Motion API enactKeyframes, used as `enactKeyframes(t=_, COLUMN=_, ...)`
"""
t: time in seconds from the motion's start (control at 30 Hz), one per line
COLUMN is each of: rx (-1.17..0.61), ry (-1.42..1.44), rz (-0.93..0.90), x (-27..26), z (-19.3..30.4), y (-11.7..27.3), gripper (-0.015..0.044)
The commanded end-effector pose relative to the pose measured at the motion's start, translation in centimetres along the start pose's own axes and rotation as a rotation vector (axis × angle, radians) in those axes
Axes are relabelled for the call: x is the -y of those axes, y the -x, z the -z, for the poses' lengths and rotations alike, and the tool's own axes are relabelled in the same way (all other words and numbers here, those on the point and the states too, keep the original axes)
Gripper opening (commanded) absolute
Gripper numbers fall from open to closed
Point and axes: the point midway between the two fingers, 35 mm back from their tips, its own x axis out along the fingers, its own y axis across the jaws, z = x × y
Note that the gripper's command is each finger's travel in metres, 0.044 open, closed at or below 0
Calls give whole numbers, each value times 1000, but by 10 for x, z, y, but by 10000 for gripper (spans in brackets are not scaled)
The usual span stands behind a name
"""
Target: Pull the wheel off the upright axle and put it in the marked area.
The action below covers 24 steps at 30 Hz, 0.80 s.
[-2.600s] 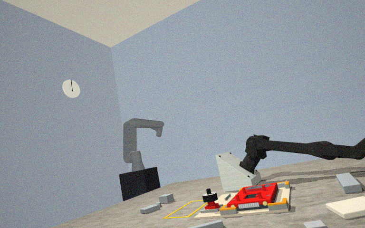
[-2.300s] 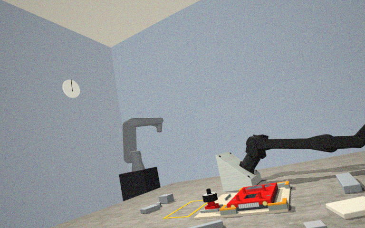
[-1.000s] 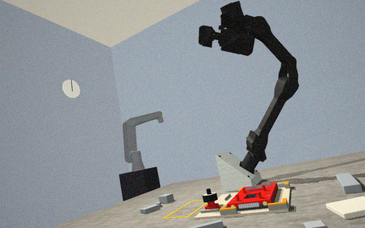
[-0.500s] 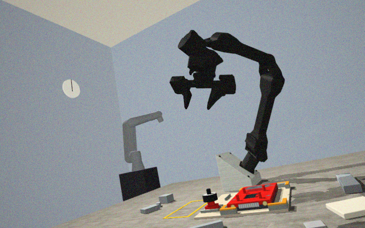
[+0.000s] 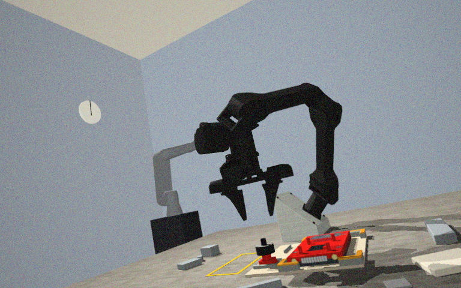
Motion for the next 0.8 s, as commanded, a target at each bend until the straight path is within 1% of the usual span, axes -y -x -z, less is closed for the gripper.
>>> enactKeyframes(t=0.0, rx=-1, ry=3, rz=4, x=1, z=7, y=2, gripper=300)
enactKeyframes(t=0.23, rx=-1, ry=2, rz=4, x=1, z=7, y=-1, gripper=300)
enactKeyframes(t=0.33, rx=-1, ry=2, rz=5, x=2, z=5, y=-15, gripper=300)
enactKeyframes(t=0.6, rx=0, ry=3, rz=2, x=2, z=7, y=-68, gripper=300)
enactKeyframes(t=0.77, rx=0, ry=3, rz=2, x=2, z=7, y=-72, gripper=300)
